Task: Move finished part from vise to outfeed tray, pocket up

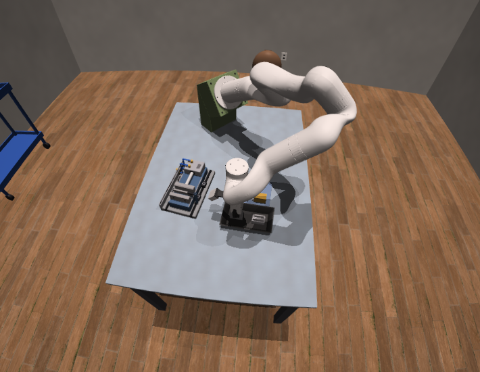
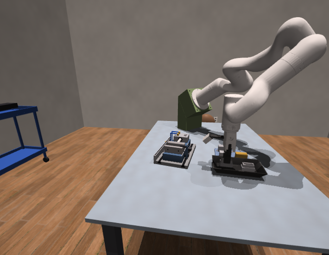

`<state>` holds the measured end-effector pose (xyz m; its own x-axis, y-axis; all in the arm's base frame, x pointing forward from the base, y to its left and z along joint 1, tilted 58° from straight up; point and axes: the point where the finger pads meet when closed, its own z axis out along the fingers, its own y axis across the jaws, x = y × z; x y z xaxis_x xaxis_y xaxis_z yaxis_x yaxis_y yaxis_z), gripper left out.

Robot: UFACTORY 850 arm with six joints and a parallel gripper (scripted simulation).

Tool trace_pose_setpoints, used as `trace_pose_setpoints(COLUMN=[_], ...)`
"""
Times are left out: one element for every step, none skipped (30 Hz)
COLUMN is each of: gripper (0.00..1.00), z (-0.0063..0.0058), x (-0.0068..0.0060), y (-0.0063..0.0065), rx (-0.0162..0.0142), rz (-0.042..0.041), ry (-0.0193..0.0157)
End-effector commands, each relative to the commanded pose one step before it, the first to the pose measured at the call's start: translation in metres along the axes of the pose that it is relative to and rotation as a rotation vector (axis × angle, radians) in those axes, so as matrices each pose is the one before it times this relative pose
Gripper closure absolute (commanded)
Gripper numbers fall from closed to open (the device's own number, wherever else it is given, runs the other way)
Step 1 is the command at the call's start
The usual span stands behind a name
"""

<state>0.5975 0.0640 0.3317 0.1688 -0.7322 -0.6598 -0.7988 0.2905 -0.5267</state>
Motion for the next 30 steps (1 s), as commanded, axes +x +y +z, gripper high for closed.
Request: trace_pose_setpoints(gripper=[1.00,1.00,1.00,1.00,1.00,1.00,1.00,1.00,1.00,1.00,1.00,1.00,1.00,1.00,1.00,1.00,1.00,1.00,1.00,1.00,1.00,1.00,1.00,1.00,1.00,1.00,1.00,1.00,1.00,1.00], z=[-0.00039,0.00000,0.00000,0.00000,0.00001,0.00002,0.00004,0.00007,0.00010,0.00000,0.00000,0.00013,0.00017,0.00020,0.00024,0.00028,0.00031,0.00035,0.00038,0.00041,0.00044,0.00047,0.00049,0.00051,0.00052,0.00053,0.00000,0.00000,0.00054,0.00054], x=[-0.00004,0.00000,0.00000,0.00000,0.00000,0.00000,0.00000,0.00000,0.00000,0.00000,0.00000,0.00000,0.00000,0.00000,0.00000,0.00000,0.00001,0.00001,0.00001,0.00001,0.00001,0.00001,0.00001,0.00001,0.00001,0.00001,0.00000,0.00000,0.00001,0.00001], y=[-0.00056,0.00000,0.00000,0.00000,0.00000,0.00000,0.00000,0.00000,0.00000,0.00000,0.00000,0.00000,0.00000,0.00000,0.00000,0.00000,0.00000,0.00000,0.00000,0.00000,0.00000,0.00000,0.00000,0.00000,0.00000,0.00000,0.00000,0.00000,0.00000,0.00000], rx=[0.00108,0.00000,0.00000,0.00000,0.00000,0.00000,0.00000,0.00000,0.00000,0.00000,0.00000,0.00000,0.00000,0.00000,0.00000,0.00000,0.00000,0.00000,0.00000,0.00000,0.00000,0.00000,0.00000,0.00000,0.00000,0.00000,0.00000,0.00000,0.00000,0.00000], rz=[-0.00036,0.00000,0.00000,0.00000,0.00000,0.00000,0.00000,0.00000,0.00001,0.00000,0.00000,0.00001,0.00001,0.00001,0.00002,0.00002,0.00002,0.00002,0.00002,0.00003,0.00003,0.00003,0.00003,0.00002,0.00000,0.00000,0.00000,0.00000,0.00000,0.00000], ry=[0.00014,0.00000,0.00000,0.00000,0.00000,0.00000,0.00000,0.00000,0.00000,0.00000,0.00000,0.00000,0.00000,0.00000,0.00000,0.00000,0.00000,0.00000,0.00000,0.00000,0.00000,0.00000,0.00000,0.00000,0.00000,0.00000,0.00000,0.00000,0.00000,0.00000])
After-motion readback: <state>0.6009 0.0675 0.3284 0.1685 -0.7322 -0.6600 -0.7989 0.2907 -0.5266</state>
